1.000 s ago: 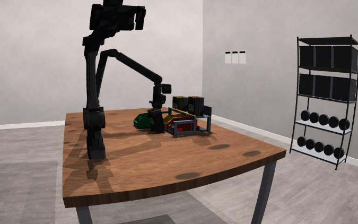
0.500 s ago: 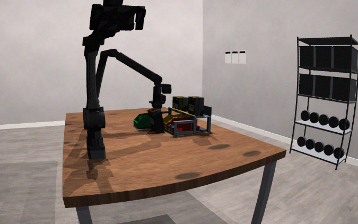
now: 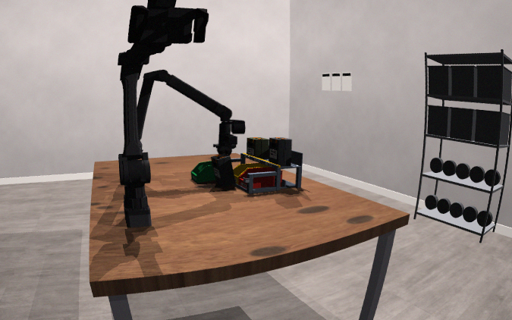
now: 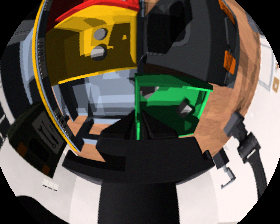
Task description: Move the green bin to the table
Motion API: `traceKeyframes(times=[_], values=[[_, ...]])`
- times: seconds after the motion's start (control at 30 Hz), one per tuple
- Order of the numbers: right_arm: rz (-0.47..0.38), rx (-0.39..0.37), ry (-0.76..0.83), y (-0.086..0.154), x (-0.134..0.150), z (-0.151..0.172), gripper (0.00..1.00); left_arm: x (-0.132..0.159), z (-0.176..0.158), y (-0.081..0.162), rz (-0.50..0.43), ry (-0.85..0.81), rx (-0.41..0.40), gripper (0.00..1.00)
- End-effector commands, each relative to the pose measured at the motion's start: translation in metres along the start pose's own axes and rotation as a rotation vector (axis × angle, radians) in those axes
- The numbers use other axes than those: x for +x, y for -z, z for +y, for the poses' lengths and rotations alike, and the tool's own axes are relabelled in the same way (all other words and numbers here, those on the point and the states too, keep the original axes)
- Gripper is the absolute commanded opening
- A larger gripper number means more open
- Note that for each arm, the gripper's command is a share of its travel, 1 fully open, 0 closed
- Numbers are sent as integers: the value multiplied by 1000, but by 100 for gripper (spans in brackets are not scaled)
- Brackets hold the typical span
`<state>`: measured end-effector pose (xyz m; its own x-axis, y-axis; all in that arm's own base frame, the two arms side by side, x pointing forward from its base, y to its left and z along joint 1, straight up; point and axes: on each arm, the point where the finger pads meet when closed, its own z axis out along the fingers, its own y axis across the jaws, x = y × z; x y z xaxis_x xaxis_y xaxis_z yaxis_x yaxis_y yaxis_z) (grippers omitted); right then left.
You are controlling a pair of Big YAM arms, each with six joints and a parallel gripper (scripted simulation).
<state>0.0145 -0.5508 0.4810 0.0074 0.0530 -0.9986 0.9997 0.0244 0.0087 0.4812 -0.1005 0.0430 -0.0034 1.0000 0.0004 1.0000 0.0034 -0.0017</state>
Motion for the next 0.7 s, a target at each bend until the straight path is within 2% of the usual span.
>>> traceKeyframes(times=[0.0, 0.67], values=[[-53, 7, 9, 7, -19, -5, 100, -5, 27, 17, -10, -10, -57, 12], [-53, 7, 9, 7, -19, -5, 100, -5, 21, 13, -8, -11, -44, 11]])
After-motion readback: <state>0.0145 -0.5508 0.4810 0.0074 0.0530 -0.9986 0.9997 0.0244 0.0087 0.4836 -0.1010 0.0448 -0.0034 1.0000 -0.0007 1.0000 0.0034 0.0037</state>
